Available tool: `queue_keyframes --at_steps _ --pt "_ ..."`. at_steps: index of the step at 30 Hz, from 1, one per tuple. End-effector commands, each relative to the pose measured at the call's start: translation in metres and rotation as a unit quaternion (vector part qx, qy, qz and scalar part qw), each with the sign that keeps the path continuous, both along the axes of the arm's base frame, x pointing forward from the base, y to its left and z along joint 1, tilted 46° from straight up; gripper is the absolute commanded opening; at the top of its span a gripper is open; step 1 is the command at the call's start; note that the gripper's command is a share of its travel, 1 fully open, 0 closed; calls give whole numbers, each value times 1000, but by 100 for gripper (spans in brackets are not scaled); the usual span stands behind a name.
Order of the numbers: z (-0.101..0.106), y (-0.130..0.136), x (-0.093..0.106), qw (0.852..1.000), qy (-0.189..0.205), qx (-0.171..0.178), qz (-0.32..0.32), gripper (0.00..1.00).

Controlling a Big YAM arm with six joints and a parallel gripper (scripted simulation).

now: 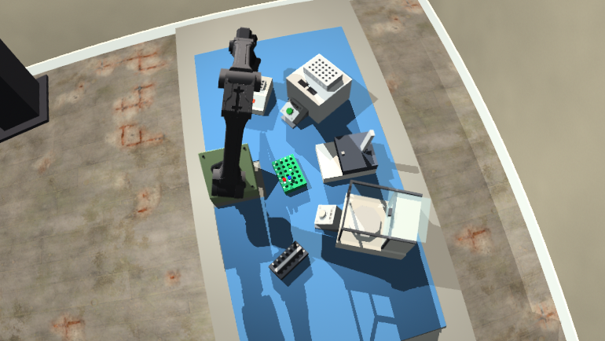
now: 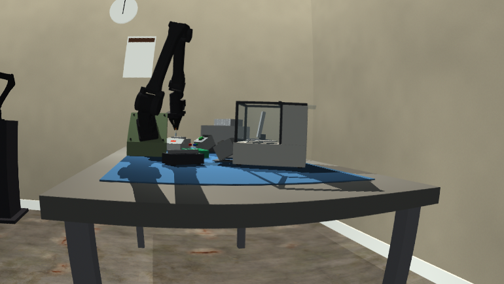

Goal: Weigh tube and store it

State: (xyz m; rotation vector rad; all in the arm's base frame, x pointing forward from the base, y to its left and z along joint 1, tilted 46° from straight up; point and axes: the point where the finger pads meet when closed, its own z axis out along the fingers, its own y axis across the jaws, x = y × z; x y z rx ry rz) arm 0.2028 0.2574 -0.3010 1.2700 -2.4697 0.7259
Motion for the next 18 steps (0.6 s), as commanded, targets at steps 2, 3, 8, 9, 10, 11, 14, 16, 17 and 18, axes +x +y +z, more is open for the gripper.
queue_keyframes --at_steps 2,3,8,9,10,11,14,16,17,18 --pt "-11 18 17 1000 -7 15 0 9" --pt "-11 18 17 1000 -7 15 0 9" --pt "-12 19 15 1000 -6 12 2 9" --pt "-12 20 14 1000 -6 12 2 9" --pt "-12 20 13 1000 -6 12 3 9" --pt "-12 21 12 1000 -7 12 3 9" --pt "-14 22 12 1000 -9 15 3 9" --pt "-13 24 9 1000 -8 13 4 9" --pt "-13 24 8 1000 -8 12 5 9" --pt "-13 25 7 1000 -9 12 4 9"
